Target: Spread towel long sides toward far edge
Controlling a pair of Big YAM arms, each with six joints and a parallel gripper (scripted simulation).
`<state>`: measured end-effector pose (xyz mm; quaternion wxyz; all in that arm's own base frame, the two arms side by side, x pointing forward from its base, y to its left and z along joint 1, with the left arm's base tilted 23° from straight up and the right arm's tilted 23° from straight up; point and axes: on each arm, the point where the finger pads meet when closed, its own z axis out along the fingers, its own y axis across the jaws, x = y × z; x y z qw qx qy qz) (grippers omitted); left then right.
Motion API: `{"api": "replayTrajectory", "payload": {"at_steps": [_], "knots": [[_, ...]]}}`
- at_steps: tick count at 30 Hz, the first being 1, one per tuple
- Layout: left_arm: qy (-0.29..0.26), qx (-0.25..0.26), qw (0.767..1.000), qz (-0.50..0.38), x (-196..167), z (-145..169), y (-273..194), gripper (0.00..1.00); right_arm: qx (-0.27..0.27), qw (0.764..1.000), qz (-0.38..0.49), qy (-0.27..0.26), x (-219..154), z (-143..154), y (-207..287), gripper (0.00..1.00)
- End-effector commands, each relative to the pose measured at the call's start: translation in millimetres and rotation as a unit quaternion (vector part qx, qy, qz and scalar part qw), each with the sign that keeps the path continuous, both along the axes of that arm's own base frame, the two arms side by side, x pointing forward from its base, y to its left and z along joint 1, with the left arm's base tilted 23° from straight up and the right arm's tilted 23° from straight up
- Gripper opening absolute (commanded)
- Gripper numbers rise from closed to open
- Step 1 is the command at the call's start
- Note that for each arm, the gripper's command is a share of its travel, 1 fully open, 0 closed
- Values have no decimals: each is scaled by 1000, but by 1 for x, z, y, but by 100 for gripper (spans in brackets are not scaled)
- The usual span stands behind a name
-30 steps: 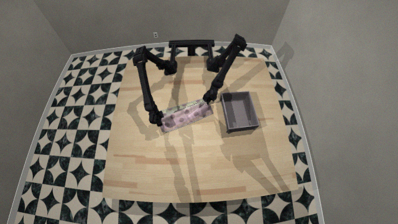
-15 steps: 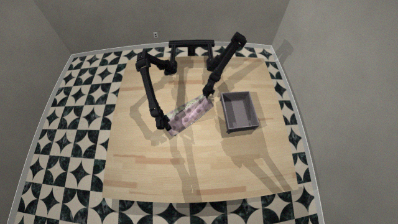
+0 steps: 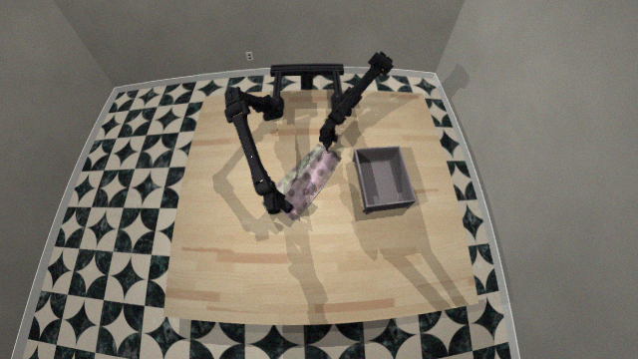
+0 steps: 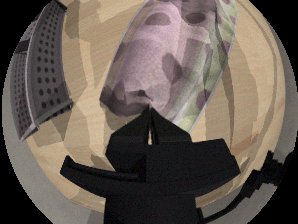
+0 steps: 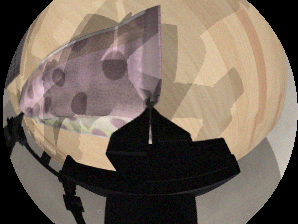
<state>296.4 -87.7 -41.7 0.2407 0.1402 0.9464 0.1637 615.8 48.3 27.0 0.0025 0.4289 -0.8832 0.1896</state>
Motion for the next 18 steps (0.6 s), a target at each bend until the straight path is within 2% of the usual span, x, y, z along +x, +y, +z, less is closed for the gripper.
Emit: {"api": "replayTrajectory", "payload": {"at_steps": [1,18], "knots": [[-21,-27,998,54,-5,-2,-14,1,-5,999,43,-5,25,15,20,1],[-76,-62,974,205,-43,-23,-58,1,-33,980,191,52,43,-14,111,1]]}}
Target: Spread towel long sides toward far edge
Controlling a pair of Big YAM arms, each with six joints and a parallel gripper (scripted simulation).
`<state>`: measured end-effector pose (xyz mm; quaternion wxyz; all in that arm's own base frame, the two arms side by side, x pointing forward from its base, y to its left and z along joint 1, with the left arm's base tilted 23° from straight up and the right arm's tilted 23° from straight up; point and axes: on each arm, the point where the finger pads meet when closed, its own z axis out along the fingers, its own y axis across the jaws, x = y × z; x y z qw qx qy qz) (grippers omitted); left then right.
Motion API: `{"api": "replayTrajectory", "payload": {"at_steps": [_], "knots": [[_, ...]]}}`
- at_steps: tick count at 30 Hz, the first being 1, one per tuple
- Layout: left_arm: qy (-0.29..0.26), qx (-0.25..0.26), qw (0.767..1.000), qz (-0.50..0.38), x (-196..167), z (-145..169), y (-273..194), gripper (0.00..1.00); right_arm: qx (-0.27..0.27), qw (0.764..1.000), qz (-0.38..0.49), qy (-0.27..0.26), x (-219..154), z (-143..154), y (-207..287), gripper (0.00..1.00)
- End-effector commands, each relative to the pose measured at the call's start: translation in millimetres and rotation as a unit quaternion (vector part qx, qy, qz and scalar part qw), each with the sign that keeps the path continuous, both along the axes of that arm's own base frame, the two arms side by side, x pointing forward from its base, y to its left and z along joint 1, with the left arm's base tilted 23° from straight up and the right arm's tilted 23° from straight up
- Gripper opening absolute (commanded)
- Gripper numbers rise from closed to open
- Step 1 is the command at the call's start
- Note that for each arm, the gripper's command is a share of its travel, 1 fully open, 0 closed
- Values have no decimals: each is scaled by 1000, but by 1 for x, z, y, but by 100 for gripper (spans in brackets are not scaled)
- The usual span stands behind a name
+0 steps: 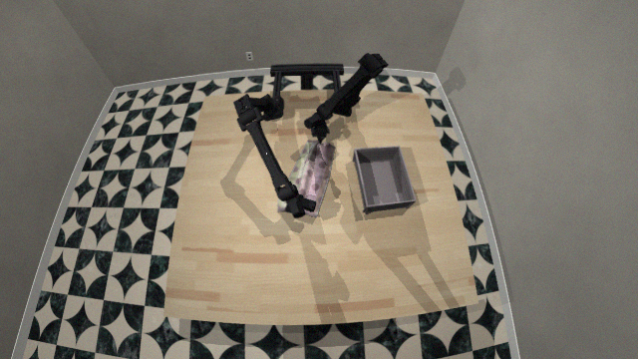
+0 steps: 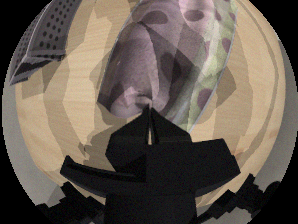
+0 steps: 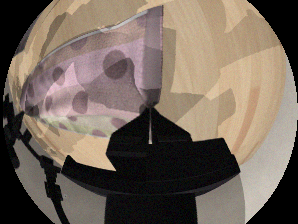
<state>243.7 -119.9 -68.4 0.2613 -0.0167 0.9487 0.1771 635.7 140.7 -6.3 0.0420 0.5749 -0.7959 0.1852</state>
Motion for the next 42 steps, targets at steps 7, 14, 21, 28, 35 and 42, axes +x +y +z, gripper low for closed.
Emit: {"api": "replayTrajectory", "payload": {"at_steps": [7,14,21,28,35,42], "knots": [[-58,-44,990,119,0,-6,-47,1,-11,995,97,11,27,7,57,1],[-74,-51,983,161,-5,-13,-59,1,-18,990,139,27,26,-4,84,1],[-89,-59,975,195,-3,-27,-64,1,-23,986,162,35,31,-22,91,1],[-94,-63,973,202,1,-37,-61,1,-23,985,165,38,28,-34,87,1],[-95,-62,974,198,-3,-38,-65,1,-22,983,179,30,31,-31,103,1],[-96,-61,973,201,-3,-36,-66,1,-22,984,174,29,35,-31,96,1]]}}
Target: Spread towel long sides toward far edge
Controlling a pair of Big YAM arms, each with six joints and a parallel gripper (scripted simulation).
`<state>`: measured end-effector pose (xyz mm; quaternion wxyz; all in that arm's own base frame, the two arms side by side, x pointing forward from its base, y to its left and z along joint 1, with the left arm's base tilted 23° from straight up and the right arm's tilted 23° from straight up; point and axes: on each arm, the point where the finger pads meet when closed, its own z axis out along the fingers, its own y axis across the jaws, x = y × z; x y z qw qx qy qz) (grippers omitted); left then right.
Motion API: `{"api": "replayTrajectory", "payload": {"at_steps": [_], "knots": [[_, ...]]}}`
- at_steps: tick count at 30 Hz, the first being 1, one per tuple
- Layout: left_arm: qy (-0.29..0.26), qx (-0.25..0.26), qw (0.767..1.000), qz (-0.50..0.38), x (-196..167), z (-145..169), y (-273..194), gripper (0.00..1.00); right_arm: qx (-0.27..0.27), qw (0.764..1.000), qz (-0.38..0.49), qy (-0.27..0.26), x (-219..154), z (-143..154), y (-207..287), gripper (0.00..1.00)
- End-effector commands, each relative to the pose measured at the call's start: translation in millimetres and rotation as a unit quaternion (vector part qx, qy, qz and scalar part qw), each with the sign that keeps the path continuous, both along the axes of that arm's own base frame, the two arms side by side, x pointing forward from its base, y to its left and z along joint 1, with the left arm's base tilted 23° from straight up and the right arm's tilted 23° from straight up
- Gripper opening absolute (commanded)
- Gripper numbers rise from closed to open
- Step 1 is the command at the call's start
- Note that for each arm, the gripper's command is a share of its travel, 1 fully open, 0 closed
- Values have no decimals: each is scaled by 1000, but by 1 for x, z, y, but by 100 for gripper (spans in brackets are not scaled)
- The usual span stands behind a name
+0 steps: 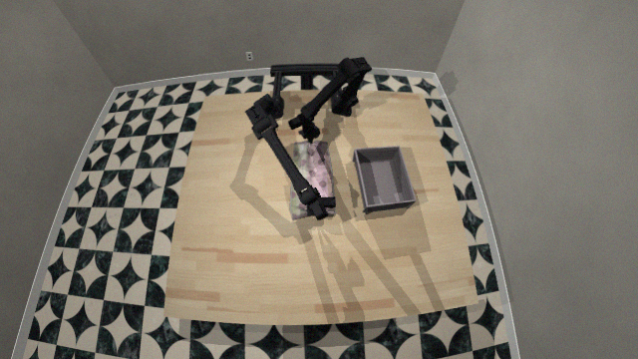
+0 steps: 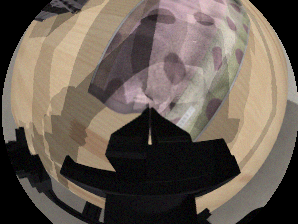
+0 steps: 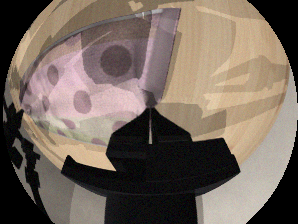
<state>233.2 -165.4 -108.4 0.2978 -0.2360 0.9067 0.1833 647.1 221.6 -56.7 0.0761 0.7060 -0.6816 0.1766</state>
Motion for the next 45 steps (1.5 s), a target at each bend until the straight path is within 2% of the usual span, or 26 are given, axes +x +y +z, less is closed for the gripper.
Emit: {"api": "replayTrajectory", "payload": {"at_steps": [1,9,10,11,17,18,19,21,24,25,27,29,30,31,32,36,41,45], "knots": [[-15,-14,1000,-3,8,4,-20,1,13,999,12,-32,24,21,15,1],[-13,-12,1000,-4,8,2,-19,1,12,999,12,-30,23,20,15,1],[-13,-12,1000,-4,7,2,-18,13,10,1000,12,-24,17,16,13,13],[-13,-13,1000,-4,7,3,-18,24,18,999,12,-42,19,40,22,24],[-11,-10,1000,-3,4,3,-13,92,23,998,10,-51,3,52,31,92],[-13,-12,1000,-3,4,3,-13,100,24,998,10,-54,2,56,32,100],[-13,-12,1000,-3,4,4,-14,100,23,998,10,-52,-1,59,32,100],[-20,-27,999,-3,1,11,-13,100,32,997,10,-69,10,84,41,100],[-24,-35,999,-3,0,15,-15,100,31,997,1,-69,13,90,31,100],[-26,-40,999,-3,-1,18,-16,100,20,999,1,-47,10,58,29,100],[-30,-48,998,-3,3,27,-30,100,15,999,-2,-37,16,55,16,100],[-30,-49,998,-3,-2,34,-34,100,13,999,1,-30,10,58,29,100],[-30,-49,998,-3,-1,36,-39,100,18,999,2,-39,11,78,32,100],[-29,-50,998,-3,-1,38,-44,100,18,999,10,-37,5,79,44,100],[-29,-50,998,-3,-2,43,-51,100,12,1000,9,-25,3,61,41,100],[-17,-32,999,-12,-11,47,-55,100,10,1000,6,-22,2,67,27,100],[4,-2,999,-49,-15,46,-36,100,10,1000,6,-22,2,66,27,100],[27,25,987,-157,-17,48,-40,100,10,1000,6,-21,2,66,27,100]]}}
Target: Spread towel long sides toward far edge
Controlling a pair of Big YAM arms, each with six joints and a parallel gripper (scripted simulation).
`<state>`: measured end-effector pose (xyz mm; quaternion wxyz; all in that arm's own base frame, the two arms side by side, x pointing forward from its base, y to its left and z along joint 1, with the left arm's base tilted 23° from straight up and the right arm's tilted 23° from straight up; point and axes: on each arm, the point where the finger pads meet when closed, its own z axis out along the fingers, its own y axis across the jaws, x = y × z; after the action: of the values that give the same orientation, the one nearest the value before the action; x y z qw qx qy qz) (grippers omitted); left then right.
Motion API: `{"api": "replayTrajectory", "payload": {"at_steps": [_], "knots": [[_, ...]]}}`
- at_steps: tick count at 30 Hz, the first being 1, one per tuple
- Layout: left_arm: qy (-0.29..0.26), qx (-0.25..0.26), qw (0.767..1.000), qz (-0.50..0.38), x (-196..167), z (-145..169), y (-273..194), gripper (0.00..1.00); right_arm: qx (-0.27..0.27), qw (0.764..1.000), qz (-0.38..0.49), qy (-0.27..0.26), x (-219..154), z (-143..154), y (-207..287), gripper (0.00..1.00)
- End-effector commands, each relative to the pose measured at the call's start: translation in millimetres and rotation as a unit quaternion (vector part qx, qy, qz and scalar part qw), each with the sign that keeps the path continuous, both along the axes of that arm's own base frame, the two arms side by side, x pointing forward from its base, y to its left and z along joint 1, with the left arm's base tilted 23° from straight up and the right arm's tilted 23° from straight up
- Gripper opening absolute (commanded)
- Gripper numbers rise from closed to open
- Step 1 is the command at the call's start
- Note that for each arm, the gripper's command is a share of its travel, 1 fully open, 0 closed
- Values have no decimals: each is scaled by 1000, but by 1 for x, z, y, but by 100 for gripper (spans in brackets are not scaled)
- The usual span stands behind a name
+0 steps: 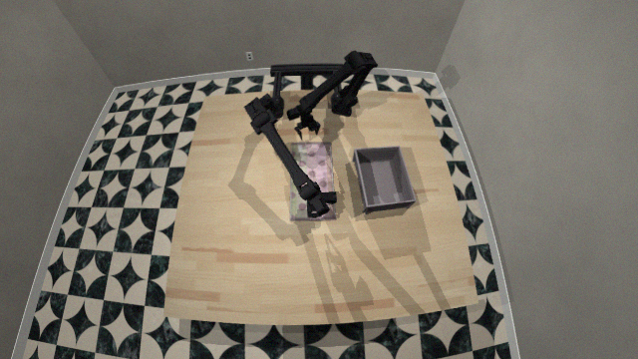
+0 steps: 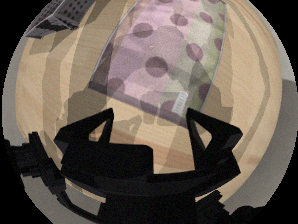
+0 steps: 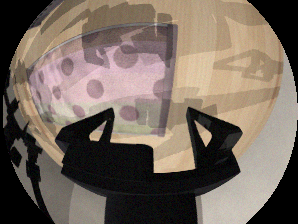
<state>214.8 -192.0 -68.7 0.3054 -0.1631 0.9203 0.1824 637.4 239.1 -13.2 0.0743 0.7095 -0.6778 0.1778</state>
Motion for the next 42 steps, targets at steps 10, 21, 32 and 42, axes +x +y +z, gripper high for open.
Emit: {"api": "replayTrajectory", "payload": {"at_steps": [10,21,32,42], "knots": [[43,58,950,-304,5,18,-2,100,10,1000,1,-20,12,23,9,100],[62,100,866,-485,4,27,5,100,10,1000,1,-20,12,23,9,100],[65,87,831,-546,4,31,5,100,10,1000,1,-20,12,23,9,100],[64,77,833,-544,3,30,-2,100,10,1000,1,-20,12,23,9,100]]}}
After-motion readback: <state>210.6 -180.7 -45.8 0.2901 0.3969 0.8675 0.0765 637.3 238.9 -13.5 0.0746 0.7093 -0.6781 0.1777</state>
